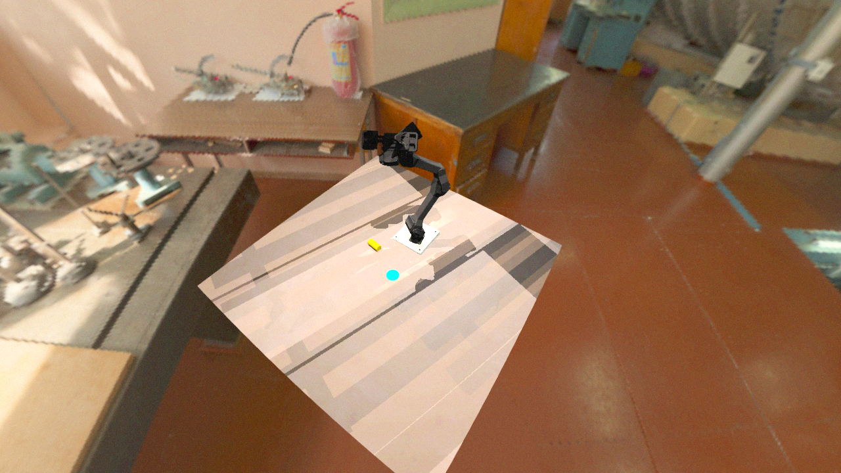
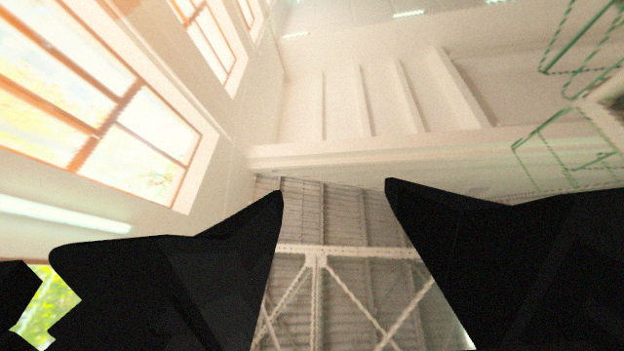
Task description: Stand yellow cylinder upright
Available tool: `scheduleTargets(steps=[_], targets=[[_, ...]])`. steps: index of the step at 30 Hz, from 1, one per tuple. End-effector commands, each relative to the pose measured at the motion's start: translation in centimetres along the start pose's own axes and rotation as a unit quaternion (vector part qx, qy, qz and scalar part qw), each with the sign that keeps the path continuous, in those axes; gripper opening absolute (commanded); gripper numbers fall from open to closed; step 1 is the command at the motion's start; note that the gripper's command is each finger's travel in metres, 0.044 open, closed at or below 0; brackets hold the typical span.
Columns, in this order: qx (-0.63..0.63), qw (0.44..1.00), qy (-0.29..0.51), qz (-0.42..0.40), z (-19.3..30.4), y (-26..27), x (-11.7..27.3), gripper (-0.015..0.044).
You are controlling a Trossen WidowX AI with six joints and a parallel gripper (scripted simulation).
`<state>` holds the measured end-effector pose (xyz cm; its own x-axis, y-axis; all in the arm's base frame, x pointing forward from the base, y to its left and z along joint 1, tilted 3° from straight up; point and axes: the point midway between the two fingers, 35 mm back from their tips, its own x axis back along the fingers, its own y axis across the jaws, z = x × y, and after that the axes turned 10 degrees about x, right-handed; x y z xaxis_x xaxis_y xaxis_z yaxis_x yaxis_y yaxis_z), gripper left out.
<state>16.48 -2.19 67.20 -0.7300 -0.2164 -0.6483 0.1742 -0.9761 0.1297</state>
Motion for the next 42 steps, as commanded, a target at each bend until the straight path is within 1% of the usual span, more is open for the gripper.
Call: scheduleTargets(steps=[1, 5, 10, 15, 20, 25, 31, 37, 42], targets=[[-0.07, 0.994, -0.039, -0.071, -3.7, 4.1, 0.2, 0.0309], [-0.13, 0.979, -0.076, -0.138, -7.3, 7.4, 1.0, 0.0309], [-0.198, 0.946, -0.123, -0.224, -12.1, 10.9, 2.9, 0.0309], [-0.257, 0.9, -0.171, -0.308, -17.0, 13.5, 5.7, 0.0309], [-0.306, 0.84, -0.221, -0.39, -21.8, 15.3, 9.2, 0.0309], [-0.345, 0.768, -0.271, -0.466, -26.2, 16.0, 13.3, 0.0309], [-0.377, 0.668, -0.331, -0.549, -30.7, 15.6, 18.8, 0.0309], [-0.394, 0.556, -0.391, -0.619, -34.1, 13.9, 24.6, 0.0309], [-0.396, 0.455, -0.44, -0.666, -35.9, 11.6, 29.3, 0.0309]])
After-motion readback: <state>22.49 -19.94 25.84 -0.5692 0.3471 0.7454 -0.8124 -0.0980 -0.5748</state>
